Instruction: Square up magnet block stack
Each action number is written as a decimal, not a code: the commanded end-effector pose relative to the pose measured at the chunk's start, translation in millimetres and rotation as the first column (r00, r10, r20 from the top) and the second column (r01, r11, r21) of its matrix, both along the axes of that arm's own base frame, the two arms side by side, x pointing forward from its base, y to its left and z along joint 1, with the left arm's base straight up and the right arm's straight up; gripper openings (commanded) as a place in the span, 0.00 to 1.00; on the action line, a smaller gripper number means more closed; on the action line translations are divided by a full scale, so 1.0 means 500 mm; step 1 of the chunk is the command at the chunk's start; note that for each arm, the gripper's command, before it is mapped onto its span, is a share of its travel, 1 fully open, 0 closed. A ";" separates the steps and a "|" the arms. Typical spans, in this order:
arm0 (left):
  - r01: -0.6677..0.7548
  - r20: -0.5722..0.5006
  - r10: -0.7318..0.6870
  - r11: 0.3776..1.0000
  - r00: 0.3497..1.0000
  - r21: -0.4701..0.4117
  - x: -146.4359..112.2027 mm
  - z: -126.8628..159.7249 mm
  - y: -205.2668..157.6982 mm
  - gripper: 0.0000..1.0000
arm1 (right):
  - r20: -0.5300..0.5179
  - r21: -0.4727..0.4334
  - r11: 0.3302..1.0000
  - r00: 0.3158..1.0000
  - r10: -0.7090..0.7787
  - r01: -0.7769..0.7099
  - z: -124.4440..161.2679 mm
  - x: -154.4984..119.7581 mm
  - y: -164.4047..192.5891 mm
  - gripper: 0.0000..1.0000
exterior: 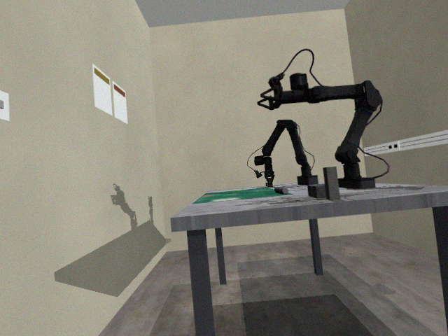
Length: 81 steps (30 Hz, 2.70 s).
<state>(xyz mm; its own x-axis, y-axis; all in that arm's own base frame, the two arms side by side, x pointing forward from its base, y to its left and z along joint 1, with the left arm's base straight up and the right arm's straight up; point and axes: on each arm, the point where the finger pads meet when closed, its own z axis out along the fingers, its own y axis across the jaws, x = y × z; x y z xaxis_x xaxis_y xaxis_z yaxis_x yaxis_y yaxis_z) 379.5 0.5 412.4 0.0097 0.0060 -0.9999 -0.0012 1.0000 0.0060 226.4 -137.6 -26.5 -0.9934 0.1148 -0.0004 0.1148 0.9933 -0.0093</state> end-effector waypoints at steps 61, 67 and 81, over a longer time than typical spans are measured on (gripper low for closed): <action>0.005 0.090 -0.005 1.000 0.996 0.001 -0.016 0.073 -0.002 1.00 | 0.094 -0.027 1.000 0.996 0.002 0.001 0.016 0.051 -0.015 0.50; 0.005 0.090 -0.005 1.000 0.996 0.001 -0.016 0.073 -0.002 1.00 | 0.094 -0.027 1.000 0.996 0.002 0.001 0.016 0.051 -0.015 0.49; 0.005 0.090 -0.005 1.000 0.996 0.001 -0.016 0.073 -0.002 1.00 | 0.094 -0.027 1.000 0.996 0.002 0.001 0.016 0.051 -0.015 0.47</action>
<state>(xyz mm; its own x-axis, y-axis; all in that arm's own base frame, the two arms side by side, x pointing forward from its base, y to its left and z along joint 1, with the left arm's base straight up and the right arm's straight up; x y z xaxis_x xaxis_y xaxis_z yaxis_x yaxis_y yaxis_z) 379.5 0.5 412.4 0.0097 0.0060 -0.9999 -0.0012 1.0000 0.0060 226.5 -135.3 -36.2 -0.9937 0.1122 0.0005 0.1122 0.9937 -0.0008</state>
